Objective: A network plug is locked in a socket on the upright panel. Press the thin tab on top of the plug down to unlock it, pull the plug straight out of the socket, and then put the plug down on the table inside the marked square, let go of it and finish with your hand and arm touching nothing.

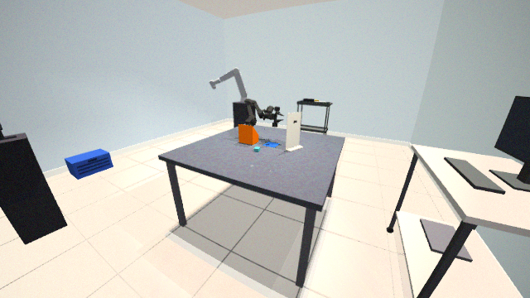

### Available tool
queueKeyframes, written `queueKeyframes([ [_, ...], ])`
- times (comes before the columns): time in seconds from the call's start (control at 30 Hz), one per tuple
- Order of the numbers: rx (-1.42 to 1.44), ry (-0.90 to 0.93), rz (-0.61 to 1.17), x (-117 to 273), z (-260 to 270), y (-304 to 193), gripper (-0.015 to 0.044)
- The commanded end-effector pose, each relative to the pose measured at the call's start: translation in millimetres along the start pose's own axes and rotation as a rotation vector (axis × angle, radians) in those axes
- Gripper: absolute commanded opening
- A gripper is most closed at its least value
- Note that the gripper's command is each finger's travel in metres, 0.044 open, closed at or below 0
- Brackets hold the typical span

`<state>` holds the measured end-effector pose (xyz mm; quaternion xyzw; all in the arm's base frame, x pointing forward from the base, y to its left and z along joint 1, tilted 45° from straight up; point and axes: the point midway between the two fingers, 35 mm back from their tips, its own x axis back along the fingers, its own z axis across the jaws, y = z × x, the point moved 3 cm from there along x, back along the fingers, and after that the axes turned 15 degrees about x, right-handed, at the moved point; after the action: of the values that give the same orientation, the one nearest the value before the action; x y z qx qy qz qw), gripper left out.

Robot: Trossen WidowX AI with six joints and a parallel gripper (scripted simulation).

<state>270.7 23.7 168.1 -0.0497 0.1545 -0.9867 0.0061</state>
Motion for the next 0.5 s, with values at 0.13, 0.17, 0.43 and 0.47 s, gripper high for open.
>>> queueKeyframes([
  [0.13,-0.211,-0.015,-0.004,5.6,-15.3,2.8,0.0156],
  [0.17,-0.211,-0.015,-0.004,5.6,-15.3,2.8,0.0156],
  [0.43,-0.211,-0.015,-0.004,0.7,-14.8,3.3,0.0156],
  [0.47,-0.211,-0.015,-0.004,-1.3,-14.7,3.5,0.0156],
])
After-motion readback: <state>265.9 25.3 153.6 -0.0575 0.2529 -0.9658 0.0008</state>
